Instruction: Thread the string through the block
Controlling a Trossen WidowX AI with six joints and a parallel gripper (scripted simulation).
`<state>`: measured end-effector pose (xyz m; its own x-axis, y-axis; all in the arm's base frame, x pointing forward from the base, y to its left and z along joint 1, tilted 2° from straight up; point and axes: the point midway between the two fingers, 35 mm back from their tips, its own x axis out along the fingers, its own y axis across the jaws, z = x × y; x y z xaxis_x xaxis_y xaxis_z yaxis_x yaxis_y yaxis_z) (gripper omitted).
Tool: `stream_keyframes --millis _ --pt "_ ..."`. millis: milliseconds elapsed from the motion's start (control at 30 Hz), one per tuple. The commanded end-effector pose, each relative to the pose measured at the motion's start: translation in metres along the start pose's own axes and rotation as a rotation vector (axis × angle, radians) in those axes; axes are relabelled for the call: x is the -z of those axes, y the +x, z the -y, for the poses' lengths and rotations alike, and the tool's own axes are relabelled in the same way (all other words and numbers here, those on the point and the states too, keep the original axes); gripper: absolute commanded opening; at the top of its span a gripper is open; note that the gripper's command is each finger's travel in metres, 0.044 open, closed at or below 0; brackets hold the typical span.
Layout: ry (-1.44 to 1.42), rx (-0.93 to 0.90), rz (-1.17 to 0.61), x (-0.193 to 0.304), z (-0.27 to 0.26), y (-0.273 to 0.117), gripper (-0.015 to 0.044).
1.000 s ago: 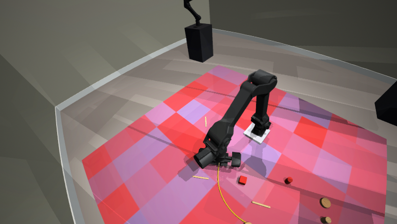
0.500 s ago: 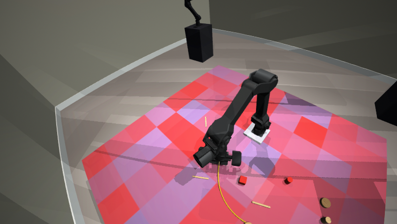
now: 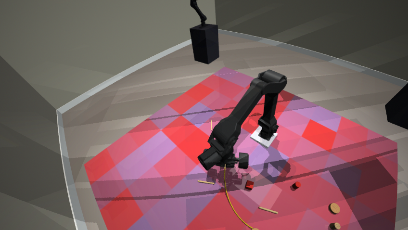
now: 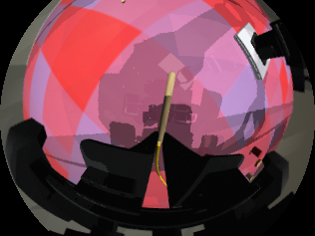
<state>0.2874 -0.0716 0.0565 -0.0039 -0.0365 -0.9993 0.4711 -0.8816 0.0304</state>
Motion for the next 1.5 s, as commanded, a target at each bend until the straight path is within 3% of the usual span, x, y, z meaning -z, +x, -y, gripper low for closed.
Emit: stream_keyframes --millis 0,900,1467 --pt "0.005 -0.005 -0.006 0.001 -0.001 -0.007 0.0000" --pt "-0.006 -0.001 -0.001 -0.001 0.001 -0.024 0.0000" --pt "-0.603 -0.004 -0.001 0.011 0.000 -0.026 0.0000"
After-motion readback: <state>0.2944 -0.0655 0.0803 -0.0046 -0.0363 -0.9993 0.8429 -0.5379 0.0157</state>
